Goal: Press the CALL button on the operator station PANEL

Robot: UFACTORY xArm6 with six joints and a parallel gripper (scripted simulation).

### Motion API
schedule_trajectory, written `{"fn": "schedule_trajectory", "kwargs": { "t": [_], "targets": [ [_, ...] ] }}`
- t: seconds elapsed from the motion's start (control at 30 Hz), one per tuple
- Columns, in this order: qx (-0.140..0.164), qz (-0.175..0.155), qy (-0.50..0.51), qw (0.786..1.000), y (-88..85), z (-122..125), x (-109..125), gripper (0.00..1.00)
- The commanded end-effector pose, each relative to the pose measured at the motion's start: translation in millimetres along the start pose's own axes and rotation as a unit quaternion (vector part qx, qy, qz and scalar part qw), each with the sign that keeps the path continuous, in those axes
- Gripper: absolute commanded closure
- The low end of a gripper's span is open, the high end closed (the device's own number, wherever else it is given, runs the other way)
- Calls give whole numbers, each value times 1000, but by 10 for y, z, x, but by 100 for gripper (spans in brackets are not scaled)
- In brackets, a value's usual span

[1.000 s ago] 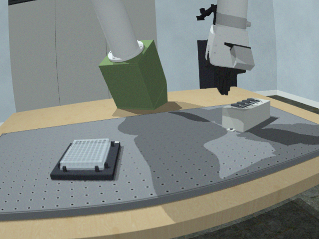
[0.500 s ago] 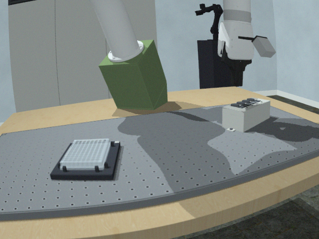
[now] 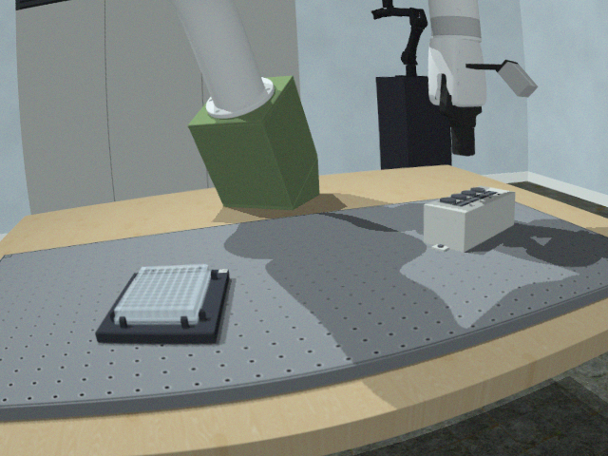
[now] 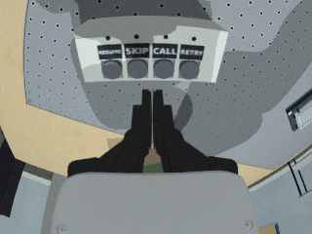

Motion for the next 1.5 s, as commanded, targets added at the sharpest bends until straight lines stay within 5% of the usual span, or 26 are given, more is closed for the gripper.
{"fn": "schedule_trajectory", "kwargs": {
  "t": [0.0, 0.47, 1.47],
  "targets": [
    [-1, 1, -1, 1000, 62, -7, -6, 100],
    [-1, 1, -1, 1000, 262, -7, -6, 100],
    [-1, 1, -1, 1000, 262, -7, -7, 100]
  ]
}}
Point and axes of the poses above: the point where the finger pads meet when closed, its own y axis out along the fingers, its own z axis across the jaws, x = y × z, the point moved 9 cm from there along -y, back along the fingers, and after that the axes turned 5 degrees about y, right-handed, at the moved point
